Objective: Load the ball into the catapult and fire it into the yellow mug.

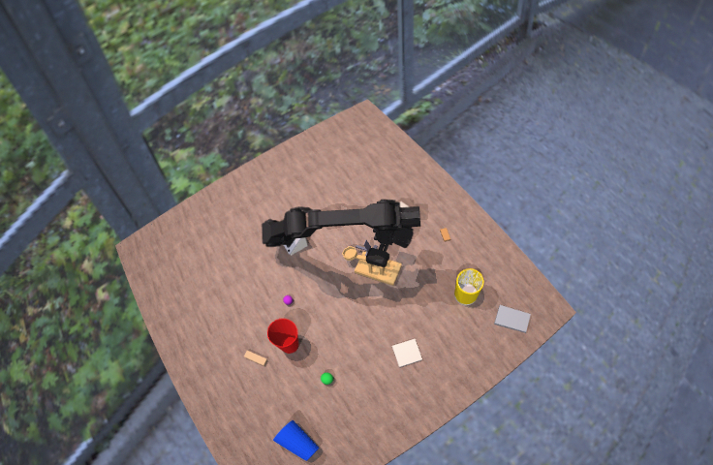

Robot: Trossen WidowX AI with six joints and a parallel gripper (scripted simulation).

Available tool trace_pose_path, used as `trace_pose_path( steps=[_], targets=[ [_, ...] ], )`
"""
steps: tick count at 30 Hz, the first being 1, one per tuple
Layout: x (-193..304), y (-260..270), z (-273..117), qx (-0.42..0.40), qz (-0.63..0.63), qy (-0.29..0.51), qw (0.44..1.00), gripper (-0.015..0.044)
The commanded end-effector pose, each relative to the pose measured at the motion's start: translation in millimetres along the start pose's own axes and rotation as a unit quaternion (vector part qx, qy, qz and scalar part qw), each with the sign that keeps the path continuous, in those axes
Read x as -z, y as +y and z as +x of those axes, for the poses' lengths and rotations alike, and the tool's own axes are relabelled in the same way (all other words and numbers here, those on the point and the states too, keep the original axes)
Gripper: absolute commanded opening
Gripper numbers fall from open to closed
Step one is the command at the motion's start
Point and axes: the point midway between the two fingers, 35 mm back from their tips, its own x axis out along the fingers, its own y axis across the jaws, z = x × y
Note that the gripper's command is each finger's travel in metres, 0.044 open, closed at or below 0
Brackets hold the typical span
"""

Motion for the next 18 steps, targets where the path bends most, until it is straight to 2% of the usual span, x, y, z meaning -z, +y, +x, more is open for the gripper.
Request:
trace_pose_path(
  steps=[1, 3, 4, 8, 9, 18],
  targets=[
    [2, 1, -36, -0.007, -0.012, -0.032, 0.999, 0.044],
    [2, 1, -36, -0.007, -0.012, -0.032, 0.999, 0.044],
    [2, 0, -21, -0.002, -0.006, -0.021, 1.0, 0.0414],
    [20, -52, -22, -0.007, 0.031, -0.02, 0.999, 0.0309],
    [27, -67, -21, -0.008, 0.043, -0.02, 0.999, 0.03],
    [113, -168, 0, -0.008, 0.142, -0.01, 0.99, 0.03]
  ],
)
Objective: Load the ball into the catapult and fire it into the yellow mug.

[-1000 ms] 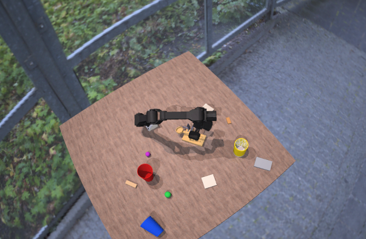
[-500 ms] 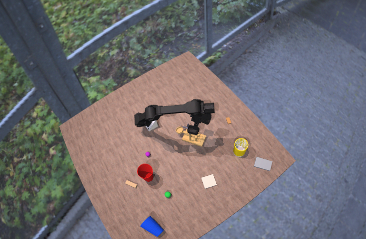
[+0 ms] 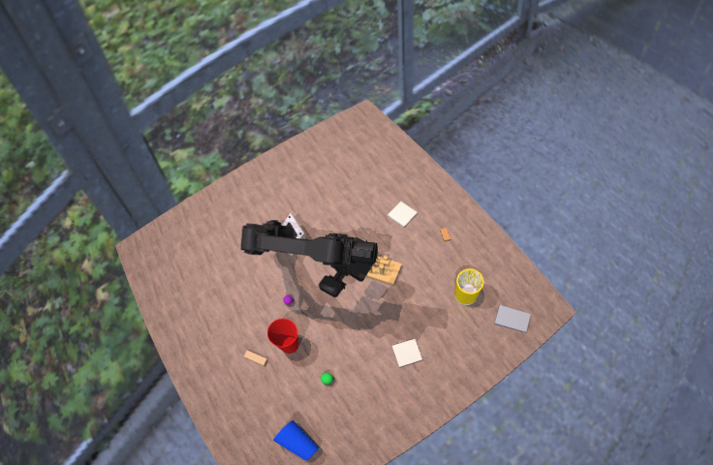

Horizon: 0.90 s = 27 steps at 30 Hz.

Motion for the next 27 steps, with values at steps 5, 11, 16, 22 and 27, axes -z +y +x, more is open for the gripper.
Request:
trace_pose_path(
  steps=[5, 11, 16, 22, 27],
  targets=[
    [88, -87, 31, 0.014, 0.091, 0.017, 0.996, 0.03],
    [160, -118, 59, 0.028, 0.161, 0.03, 0.986, 0.03],
    [189, -123, 72, 0.035, 0.189, 0.037, 0.981, 0.03],
    [185, -124, 72, 0.035, 0.189, 0.037, 0.981, 0.03],
    [185, -125, 86, 0.035, 0.19, 0.036, 0.981, 0.03]
  ],
)
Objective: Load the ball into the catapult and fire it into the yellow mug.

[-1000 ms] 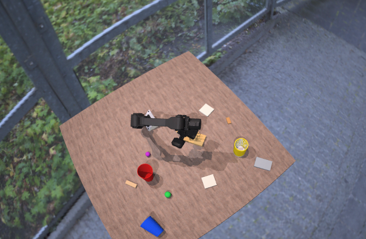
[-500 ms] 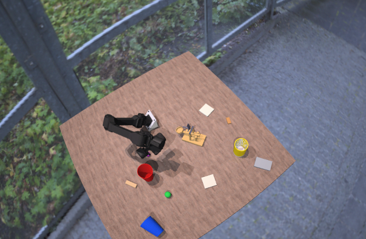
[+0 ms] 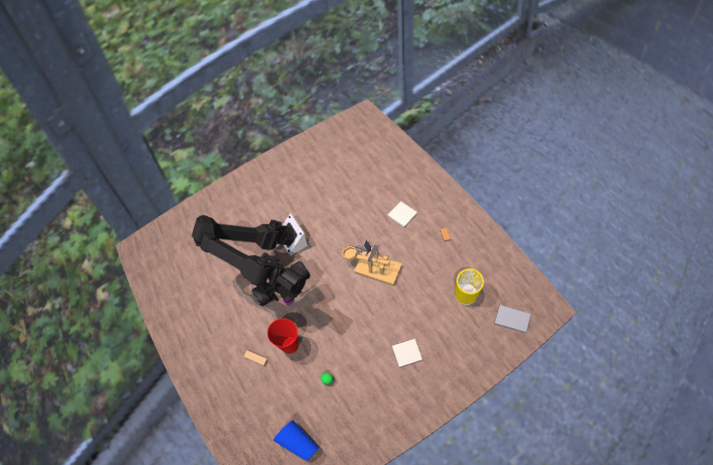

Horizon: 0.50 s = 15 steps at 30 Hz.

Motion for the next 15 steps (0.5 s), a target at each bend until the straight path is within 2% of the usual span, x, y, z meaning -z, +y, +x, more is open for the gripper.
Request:
trace_pose_path(
  steps=[1, 15],
  targets=[
    [4, -1, 13, 0.003, -0.003, 0.005, 1.0, 0.03],
    [3, -1, 31, 0.003, -0.003, 0.004, 1.0, 0.03]
  ],
)
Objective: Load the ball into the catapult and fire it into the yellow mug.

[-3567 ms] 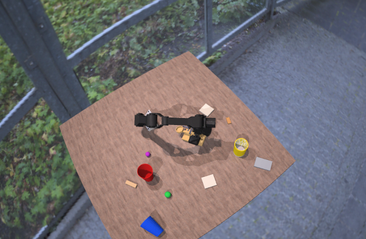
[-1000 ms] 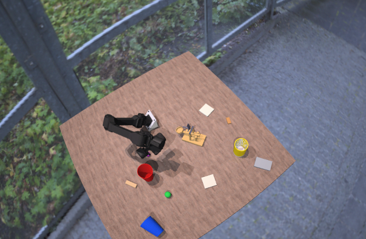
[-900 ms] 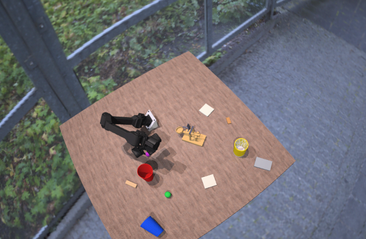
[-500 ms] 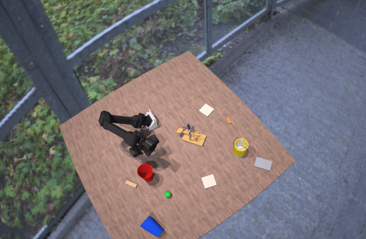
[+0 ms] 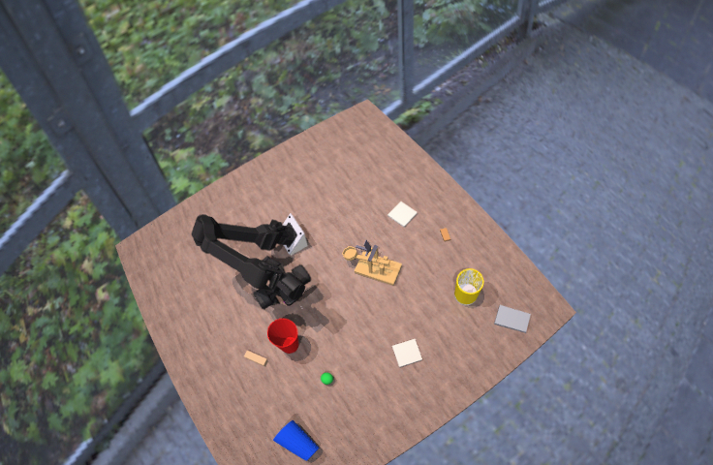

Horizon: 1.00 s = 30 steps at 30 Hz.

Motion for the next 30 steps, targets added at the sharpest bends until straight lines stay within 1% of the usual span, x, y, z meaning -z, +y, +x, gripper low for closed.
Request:
trace_pose_path(
  steps=[1, 15, 21, 29, 30],
  targets=[
    [2, 0, 10, 0.002, -0.004, 0.003, 1.0, 0.03],
    [3, -1, 30, 0.004, -0.004, 0.003, 1.0, 0.03],
    [3, -1, 30, 0.004, -0.004, 0.003, 1.0, 0.0143],
    [3, -1, 30, 0.004, -0.004, 0.003, 1.0, 0.0089],
    [3, -1, 30, 0.004, -0.004, 0.003, 1.0, 0.0063]
  ],
)
